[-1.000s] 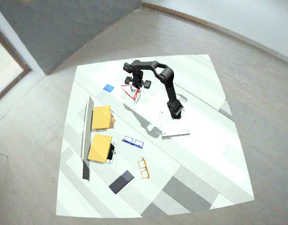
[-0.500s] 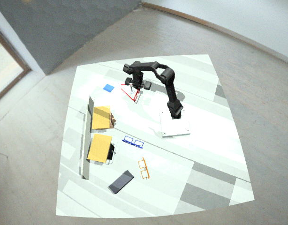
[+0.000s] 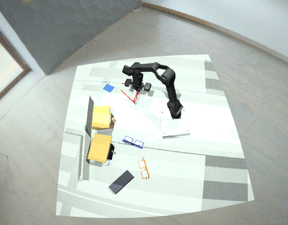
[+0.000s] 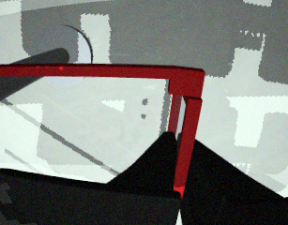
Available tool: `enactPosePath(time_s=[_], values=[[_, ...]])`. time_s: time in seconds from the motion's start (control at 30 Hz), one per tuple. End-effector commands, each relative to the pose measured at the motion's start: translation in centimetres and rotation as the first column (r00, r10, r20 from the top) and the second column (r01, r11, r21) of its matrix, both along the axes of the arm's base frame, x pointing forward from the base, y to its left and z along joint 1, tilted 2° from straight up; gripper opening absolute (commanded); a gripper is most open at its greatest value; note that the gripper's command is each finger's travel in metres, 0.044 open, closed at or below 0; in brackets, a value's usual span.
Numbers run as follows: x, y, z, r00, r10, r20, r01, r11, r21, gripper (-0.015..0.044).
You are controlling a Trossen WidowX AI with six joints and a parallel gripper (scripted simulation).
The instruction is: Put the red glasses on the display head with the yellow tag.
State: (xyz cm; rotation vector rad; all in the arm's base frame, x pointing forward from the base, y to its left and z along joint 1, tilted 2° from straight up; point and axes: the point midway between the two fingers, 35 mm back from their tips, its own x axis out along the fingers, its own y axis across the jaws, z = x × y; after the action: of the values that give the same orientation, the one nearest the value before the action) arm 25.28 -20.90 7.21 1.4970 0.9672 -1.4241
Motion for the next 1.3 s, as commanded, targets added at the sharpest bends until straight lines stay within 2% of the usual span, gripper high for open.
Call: enactPosePath(time_s=[0.0,1.07,1.27], values=[[0.1,0.4,0.0,1.0,0.0,0.003,0.0,1.0,0.002,0.0],[-0.2,-0.4,0.0,1.0,0.0,0.003,0.0,1.0,0.002,0.0],[-0.3,-0.6,1.7,1.0,0.0,0.003,0.0,1.0,0.001,0.0]])
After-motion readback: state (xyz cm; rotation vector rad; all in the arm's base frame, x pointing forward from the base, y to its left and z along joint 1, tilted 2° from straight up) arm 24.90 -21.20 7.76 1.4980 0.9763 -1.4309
